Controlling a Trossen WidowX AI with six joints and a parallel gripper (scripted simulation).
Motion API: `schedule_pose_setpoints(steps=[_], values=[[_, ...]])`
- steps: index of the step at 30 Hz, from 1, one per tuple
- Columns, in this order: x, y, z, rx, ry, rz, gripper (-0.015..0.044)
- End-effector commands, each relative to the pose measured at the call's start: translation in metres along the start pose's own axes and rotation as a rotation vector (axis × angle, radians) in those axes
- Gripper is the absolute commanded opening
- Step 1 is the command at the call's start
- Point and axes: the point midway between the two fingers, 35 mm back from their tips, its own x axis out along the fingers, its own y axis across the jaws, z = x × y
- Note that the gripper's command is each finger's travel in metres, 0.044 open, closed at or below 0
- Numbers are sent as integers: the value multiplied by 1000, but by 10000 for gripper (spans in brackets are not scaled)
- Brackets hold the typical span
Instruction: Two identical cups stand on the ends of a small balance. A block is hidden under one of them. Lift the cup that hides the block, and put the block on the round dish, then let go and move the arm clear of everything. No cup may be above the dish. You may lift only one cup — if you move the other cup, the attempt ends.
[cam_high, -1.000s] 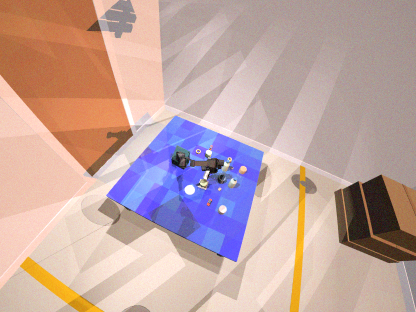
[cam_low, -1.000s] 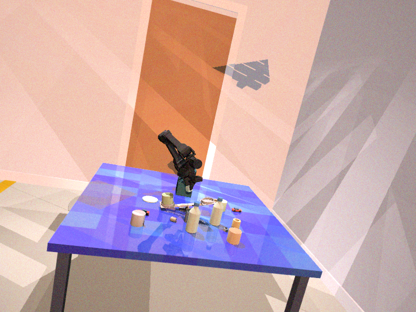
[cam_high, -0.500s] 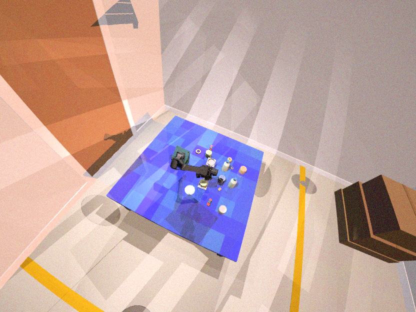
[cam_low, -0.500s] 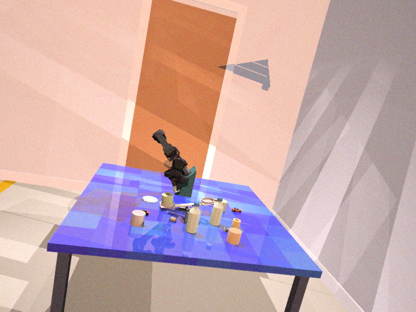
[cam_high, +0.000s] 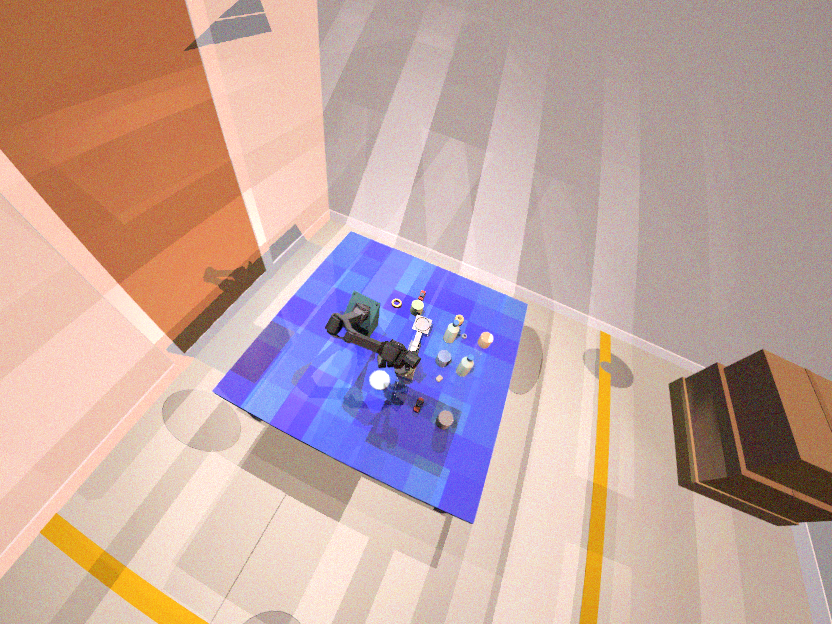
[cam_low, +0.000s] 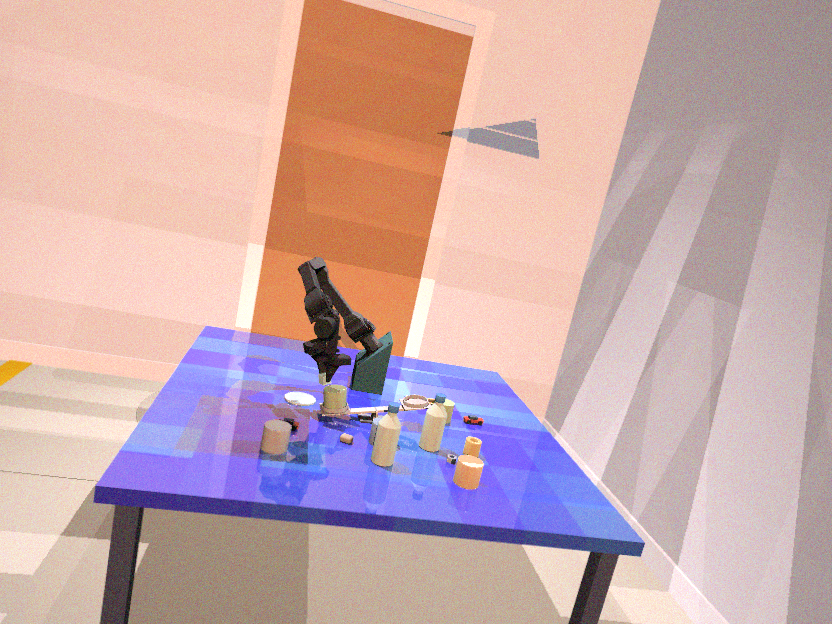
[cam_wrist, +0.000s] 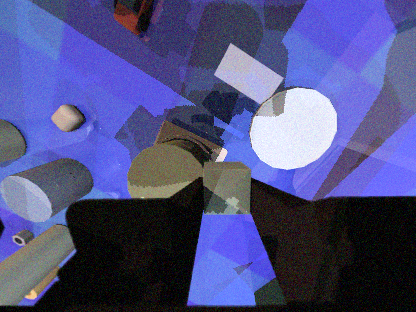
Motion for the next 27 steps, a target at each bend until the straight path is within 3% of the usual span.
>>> schedule_pose_setpoints(steps=[1, 11, 27], values=[[3, -21, 9, 2, -18, -22, 0], [13, -81, 23, 7, -48, -106, 0], [54, -87, 25, 7, -50, -109, 0]])
